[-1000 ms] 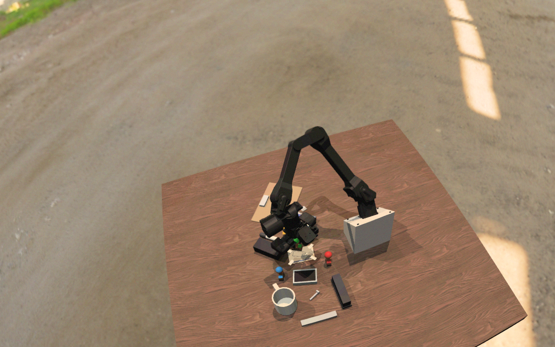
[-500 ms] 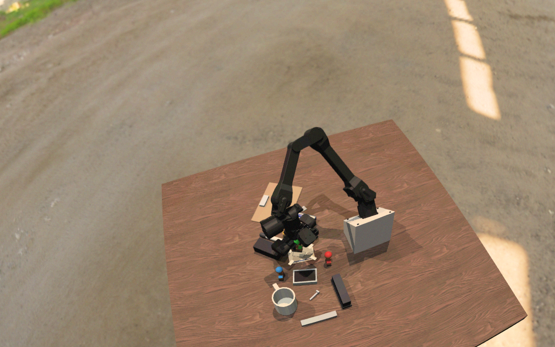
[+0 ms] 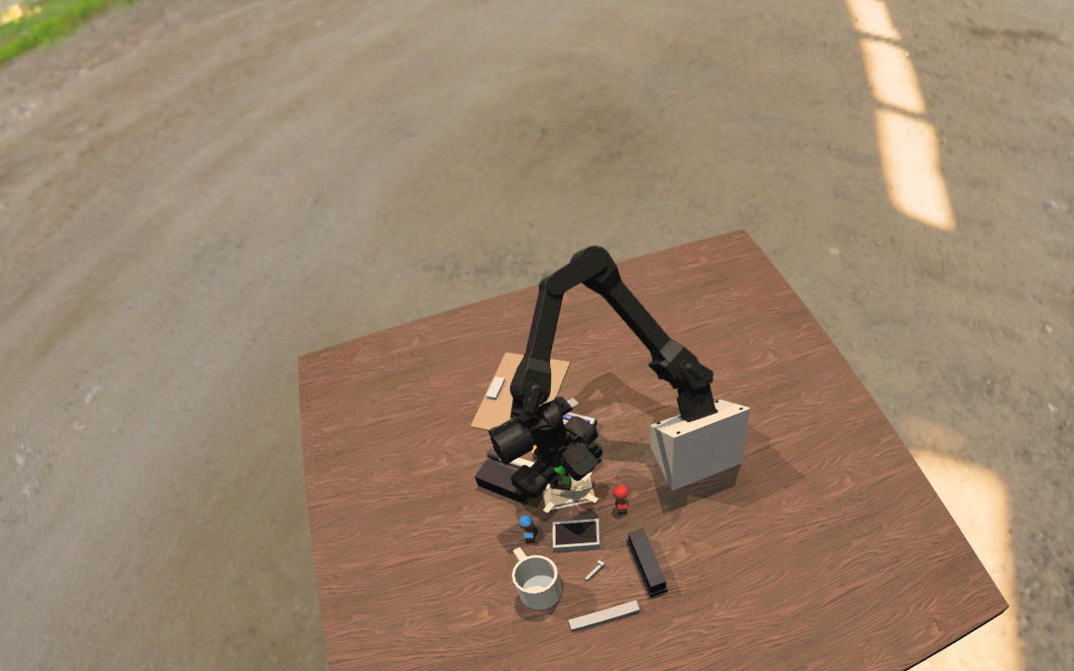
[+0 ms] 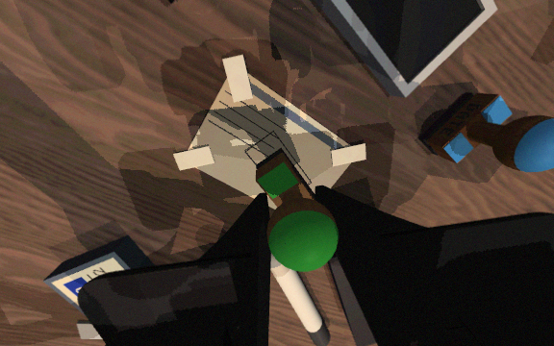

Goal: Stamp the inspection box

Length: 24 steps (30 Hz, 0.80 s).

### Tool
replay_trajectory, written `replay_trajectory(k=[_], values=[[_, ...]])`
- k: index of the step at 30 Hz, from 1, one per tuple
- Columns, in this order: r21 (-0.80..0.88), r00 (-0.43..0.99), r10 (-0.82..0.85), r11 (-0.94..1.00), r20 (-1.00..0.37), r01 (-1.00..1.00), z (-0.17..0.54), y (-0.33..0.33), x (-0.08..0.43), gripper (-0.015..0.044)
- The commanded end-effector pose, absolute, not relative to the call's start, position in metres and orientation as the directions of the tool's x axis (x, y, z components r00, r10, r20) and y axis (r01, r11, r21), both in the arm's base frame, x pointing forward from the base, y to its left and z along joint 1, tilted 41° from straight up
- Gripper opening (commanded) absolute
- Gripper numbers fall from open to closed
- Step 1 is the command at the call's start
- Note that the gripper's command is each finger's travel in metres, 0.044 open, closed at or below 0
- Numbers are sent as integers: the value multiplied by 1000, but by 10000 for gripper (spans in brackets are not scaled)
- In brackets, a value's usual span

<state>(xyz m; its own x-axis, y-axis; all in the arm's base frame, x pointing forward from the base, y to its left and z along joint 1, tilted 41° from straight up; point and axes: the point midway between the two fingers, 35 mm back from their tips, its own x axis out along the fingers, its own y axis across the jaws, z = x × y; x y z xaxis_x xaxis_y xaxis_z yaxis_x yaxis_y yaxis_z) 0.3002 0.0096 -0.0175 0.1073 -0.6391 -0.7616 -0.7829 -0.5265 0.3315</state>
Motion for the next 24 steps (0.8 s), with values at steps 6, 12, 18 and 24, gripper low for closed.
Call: replay_trajectory(k=[6, 12, 18, 24], values=[[342, 104, -644, -528, -758, -777, -24, 4, 299, 0], [343, 104, -644, -528, -758, -777, -27, 2, 300, 0], [344, 104, -645, -528, -757, -777, -29, -1, 300, 0], [344, 103, -645, -528, -757, -776, -31, -3, 300, 0]])
